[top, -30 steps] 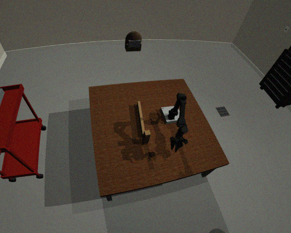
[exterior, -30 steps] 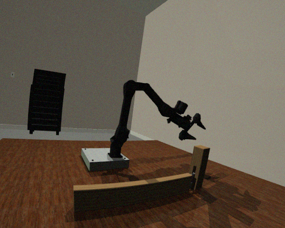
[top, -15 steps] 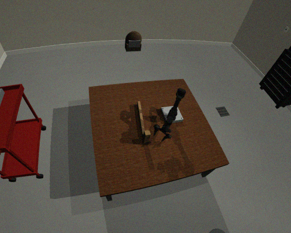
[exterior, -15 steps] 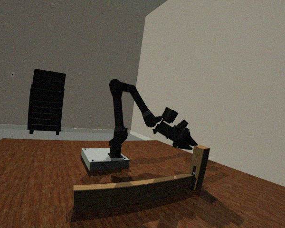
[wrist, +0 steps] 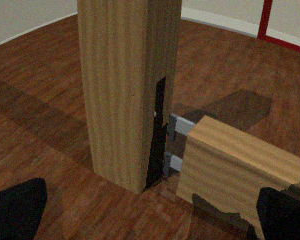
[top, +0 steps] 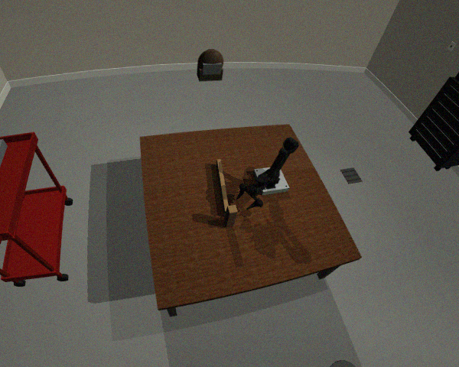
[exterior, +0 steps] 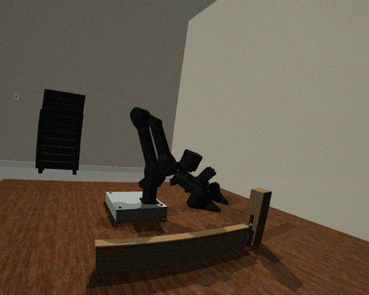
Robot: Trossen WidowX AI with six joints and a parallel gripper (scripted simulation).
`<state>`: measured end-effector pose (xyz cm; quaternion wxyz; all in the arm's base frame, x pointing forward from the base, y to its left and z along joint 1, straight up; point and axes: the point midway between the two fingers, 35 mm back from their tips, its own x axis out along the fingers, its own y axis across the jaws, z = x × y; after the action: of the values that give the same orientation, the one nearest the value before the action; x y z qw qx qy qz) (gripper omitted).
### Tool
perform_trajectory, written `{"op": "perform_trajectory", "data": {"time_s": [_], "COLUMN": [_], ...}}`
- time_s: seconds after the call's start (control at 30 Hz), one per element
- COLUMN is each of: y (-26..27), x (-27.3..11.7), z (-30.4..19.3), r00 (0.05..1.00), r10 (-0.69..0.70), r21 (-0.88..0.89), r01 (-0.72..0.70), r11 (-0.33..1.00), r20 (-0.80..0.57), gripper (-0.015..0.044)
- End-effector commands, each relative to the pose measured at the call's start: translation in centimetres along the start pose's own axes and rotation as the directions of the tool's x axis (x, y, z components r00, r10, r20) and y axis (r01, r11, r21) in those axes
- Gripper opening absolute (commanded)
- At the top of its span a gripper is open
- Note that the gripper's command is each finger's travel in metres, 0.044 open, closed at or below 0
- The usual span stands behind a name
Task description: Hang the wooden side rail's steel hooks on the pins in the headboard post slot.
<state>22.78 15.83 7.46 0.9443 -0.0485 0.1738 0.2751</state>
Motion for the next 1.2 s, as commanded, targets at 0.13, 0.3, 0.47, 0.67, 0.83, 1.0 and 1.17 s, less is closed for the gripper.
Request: {"op": "perform_trajectory", "data": {"time_s": [0.13,0.3,0.47,0.67,0.83,1.0,1.17], "y": [-0.5,-0.5,-0.5,-0.5,-1.2,-2.4,-3.8], "x": [-0.4,-0.4,-0.4,-0.4,1.4,2.6,2.8], "z": [-0.3,-0.3,-0.3,-0.3,0.0,0.7,1.9], "r00": [1.000,1.000,1.000,1.000,0.991,0.960,0.915], "r10": [-0.008,-0.008,-0.008,-0.006,0.052,0.135,0.236], "r21": [0.045,0.045,0.045,0.040,-0.076,-0.156,-0.181], "r01": [0.008,0.008,0.008,0.006,-0.061,-0.176,-0.306], "r11": [0.999,0.999,0.999,0.999,0.995,0.972,0.935], "r20": [0.010,0.010,0.010,0.005,-0.121,-0.245,-0.328], "gripper": [0.0440,0.0440,0.0440,0.0440,0.0440,0.0440,0.0440]}}
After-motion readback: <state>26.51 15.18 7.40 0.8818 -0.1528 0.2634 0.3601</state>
